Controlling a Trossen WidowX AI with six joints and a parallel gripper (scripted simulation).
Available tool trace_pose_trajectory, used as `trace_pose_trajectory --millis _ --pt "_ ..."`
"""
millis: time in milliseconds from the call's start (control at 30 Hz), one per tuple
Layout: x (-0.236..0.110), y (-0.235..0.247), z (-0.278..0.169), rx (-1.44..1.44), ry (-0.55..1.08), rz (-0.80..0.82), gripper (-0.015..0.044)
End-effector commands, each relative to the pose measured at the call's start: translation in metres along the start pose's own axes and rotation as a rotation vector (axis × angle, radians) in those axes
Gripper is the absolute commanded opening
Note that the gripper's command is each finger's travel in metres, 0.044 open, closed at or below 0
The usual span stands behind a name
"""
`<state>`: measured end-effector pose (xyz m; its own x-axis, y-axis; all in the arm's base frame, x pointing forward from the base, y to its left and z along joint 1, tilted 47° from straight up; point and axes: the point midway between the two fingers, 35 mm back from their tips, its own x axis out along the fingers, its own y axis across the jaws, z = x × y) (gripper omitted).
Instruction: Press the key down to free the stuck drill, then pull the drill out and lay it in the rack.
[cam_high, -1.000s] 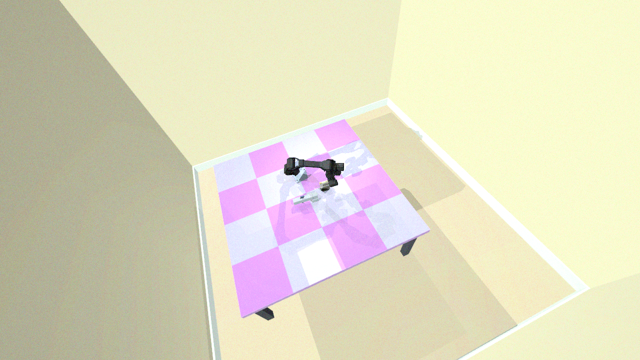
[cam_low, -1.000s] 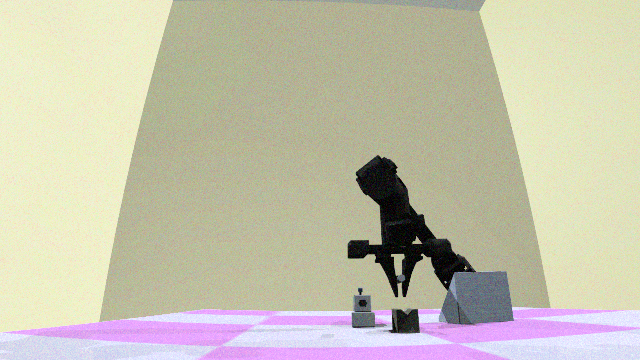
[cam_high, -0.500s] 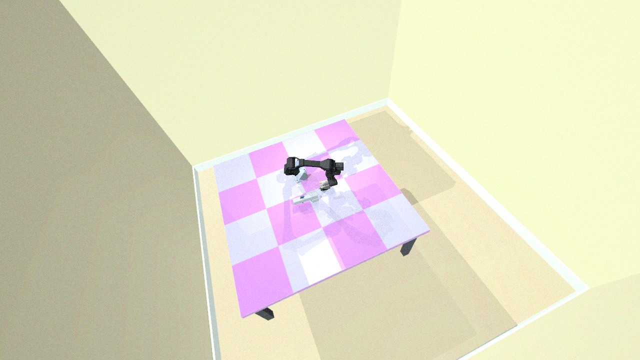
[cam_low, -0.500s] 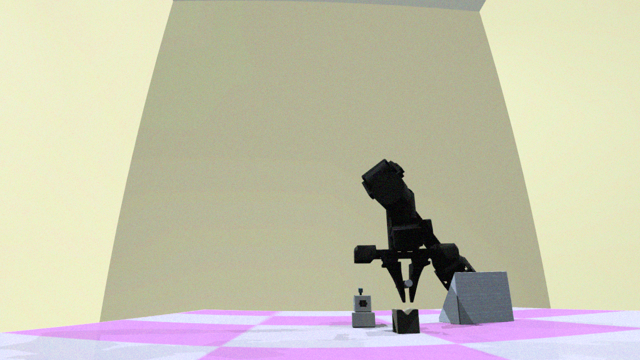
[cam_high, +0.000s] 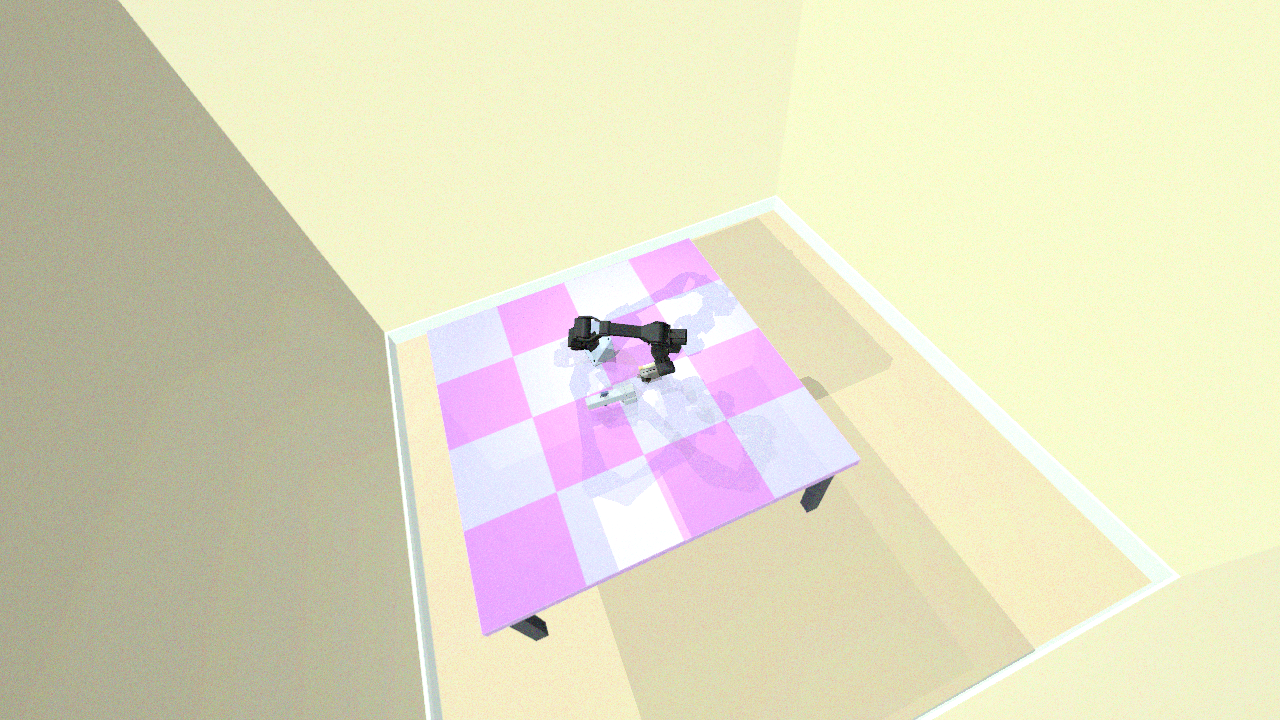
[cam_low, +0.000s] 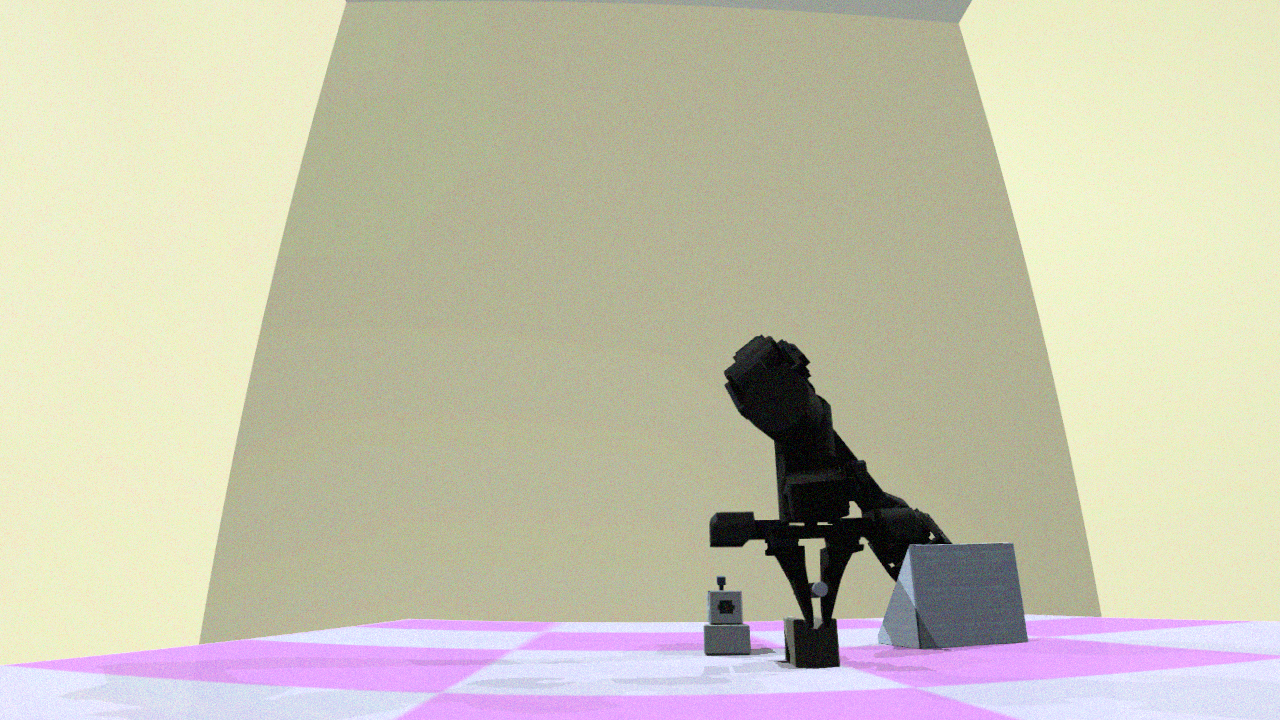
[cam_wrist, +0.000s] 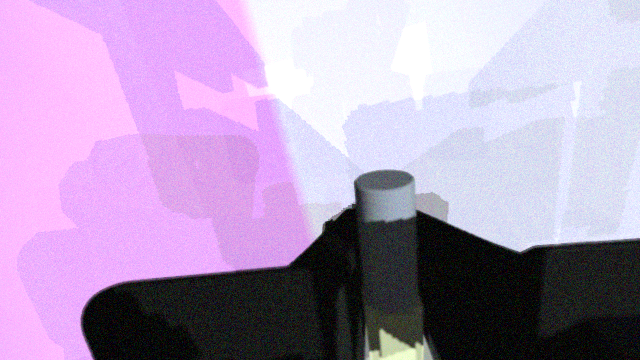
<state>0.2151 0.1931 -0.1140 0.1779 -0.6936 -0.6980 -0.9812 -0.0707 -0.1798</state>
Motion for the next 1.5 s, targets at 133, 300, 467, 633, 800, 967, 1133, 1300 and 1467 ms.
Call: trace_pose_trajectory --millis 133,300,467,633,800,967,1133,1300,1467 --pt "0.008 0.001 -0.002 -0.006 0.007 -0.001 0.0" --pt "0.013 0.0 -0.001 -0.006 0.007 -0.001 0.0" --pt "0.018 0.0 0.0 -0.006 0.007 -0.001 0.0" --pt "0.022 -0.001 0.0 -0.006 0.007 -0.001 0.0" --pt "0.026 -0.001 0.0 -0.006 0.007 -0.001 0.0" --pt "0.03 0.0 -0.001 -0.006 0.008 -0.001 0.0" --pt "0.032 0.001 -0.001 -0.006 0.008 -0.001 0.0" --pt "0.026 0.001 0.003 -0.005 -0.005 -0.007 0.0079" --pt "0.026 0.001 0.003 -0.005 -0.005 -0.007 0.021"
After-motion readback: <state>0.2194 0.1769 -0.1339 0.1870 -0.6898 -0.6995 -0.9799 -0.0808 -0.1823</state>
